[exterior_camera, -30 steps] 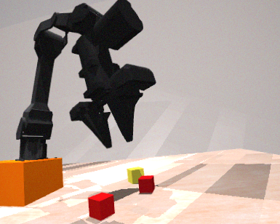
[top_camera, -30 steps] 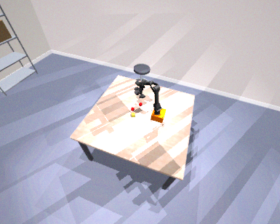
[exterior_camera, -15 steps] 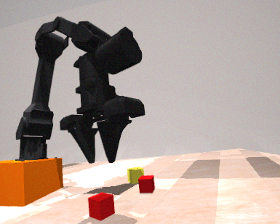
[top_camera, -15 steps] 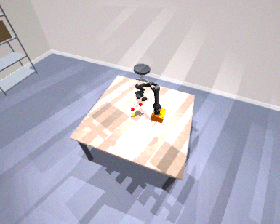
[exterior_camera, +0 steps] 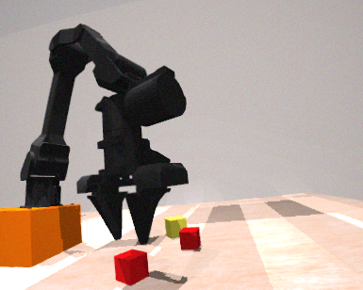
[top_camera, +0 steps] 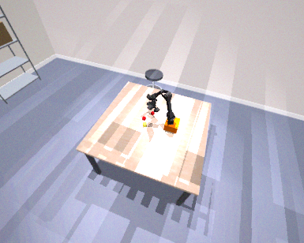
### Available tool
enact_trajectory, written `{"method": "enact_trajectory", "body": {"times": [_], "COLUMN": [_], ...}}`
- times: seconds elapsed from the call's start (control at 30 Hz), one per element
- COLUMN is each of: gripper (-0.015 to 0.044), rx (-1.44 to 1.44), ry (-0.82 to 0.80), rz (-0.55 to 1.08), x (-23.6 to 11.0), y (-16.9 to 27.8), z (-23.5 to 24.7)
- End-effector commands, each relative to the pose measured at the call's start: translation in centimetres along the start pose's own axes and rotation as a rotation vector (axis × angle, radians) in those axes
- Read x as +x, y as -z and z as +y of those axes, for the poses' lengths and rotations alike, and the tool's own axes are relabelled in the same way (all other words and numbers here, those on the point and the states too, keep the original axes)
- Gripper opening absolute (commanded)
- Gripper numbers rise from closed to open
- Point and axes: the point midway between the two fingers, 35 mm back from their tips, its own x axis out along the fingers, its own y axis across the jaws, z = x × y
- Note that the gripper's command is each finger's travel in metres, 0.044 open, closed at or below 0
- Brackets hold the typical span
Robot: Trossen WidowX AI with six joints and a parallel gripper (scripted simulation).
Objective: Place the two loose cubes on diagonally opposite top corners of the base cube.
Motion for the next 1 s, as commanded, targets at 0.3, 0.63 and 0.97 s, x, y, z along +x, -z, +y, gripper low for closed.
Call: {"method": "enact_trajectory", "body": {"times": [0.3, 0.63, 0.97], "gripper": [0.0265, 0.0239, 0.0105], "rx": [0.004, 0.004, 0.009], "ry": [-0.007, -0.007, -0.002], "rz": [0.003, 0.002, 0.005], "x": [2.2, 3.4, 3.4], "y": [0.1, 0.1, 0.1], "z": [0.1, 0.2, 0.1]}}
